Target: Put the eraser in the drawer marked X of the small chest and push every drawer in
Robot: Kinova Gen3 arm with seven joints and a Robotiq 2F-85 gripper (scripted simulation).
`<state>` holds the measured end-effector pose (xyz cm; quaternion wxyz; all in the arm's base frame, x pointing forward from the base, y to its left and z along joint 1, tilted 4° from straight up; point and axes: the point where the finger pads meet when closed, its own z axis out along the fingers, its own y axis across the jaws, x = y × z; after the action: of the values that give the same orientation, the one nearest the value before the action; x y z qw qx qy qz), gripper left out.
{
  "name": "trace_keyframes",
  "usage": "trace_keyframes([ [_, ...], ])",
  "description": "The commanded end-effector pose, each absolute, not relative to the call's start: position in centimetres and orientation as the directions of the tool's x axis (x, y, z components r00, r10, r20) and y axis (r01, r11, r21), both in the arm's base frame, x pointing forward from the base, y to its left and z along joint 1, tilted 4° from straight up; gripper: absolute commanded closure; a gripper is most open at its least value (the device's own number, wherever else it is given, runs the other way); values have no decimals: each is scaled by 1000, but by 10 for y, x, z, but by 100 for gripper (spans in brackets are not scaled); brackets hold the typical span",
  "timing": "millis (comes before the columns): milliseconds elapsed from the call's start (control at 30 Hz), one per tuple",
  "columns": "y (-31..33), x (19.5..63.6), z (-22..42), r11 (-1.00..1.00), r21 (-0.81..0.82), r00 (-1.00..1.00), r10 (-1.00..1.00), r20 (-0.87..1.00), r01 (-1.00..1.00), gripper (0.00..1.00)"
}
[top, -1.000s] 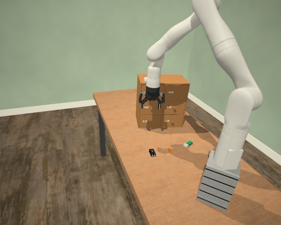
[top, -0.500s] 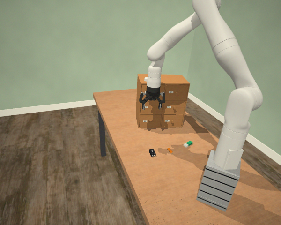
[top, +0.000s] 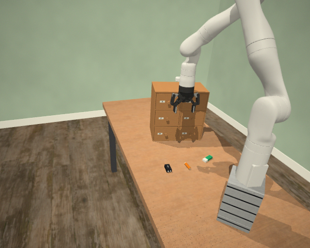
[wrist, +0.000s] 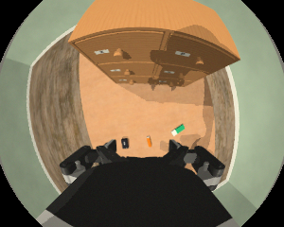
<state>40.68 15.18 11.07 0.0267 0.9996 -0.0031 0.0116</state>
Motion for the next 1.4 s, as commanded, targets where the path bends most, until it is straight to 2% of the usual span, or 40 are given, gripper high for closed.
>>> trace_keyframes([
  [0,116,416,146,-998,40,997,-46,60,-49,0],
  [333,81,413,172,-998,40,997,-46,60,-49,0],
  [1367,81,414,171,-998,40,996,-46,72,-49,0],
])
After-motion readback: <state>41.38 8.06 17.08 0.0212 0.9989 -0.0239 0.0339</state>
